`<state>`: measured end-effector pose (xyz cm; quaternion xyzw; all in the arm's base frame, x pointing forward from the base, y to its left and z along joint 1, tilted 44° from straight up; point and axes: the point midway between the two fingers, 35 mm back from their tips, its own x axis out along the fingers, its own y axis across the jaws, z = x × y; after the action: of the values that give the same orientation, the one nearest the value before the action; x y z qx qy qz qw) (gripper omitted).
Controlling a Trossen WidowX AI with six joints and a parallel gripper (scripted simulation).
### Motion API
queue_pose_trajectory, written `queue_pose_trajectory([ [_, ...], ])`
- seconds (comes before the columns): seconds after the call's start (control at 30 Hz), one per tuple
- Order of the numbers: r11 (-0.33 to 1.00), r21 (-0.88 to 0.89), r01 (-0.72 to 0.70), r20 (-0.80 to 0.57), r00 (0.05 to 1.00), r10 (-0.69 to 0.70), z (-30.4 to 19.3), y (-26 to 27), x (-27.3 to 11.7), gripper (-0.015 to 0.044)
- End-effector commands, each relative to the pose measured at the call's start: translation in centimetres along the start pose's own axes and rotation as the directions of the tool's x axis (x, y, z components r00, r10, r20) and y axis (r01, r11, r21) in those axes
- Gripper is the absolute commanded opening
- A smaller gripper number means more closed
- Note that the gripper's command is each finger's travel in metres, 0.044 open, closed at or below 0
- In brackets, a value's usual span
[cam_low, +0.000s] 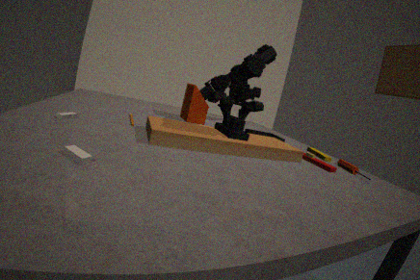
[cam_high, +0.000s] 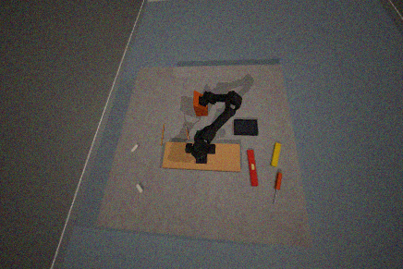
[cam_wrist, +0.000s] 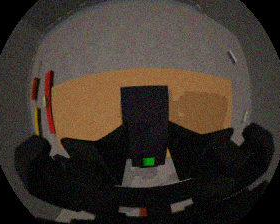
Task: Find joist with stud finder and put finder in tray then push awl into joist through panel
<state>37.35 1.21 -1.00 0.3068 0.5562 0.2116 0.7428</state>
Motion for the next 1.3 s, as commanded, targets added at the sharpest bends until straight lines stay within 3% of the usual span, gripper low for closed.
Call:
queue_pose_trajectory([
  [0.0,1.000,0.002,-0.007,-0.003,1.000,0.007,-0.2,1.5,0.1,0.0000],
  [1.27,1.000,0.004,-0.013,-0.002,1.000,0.013,-0.1,14.0,-0.1,0.0000],
])
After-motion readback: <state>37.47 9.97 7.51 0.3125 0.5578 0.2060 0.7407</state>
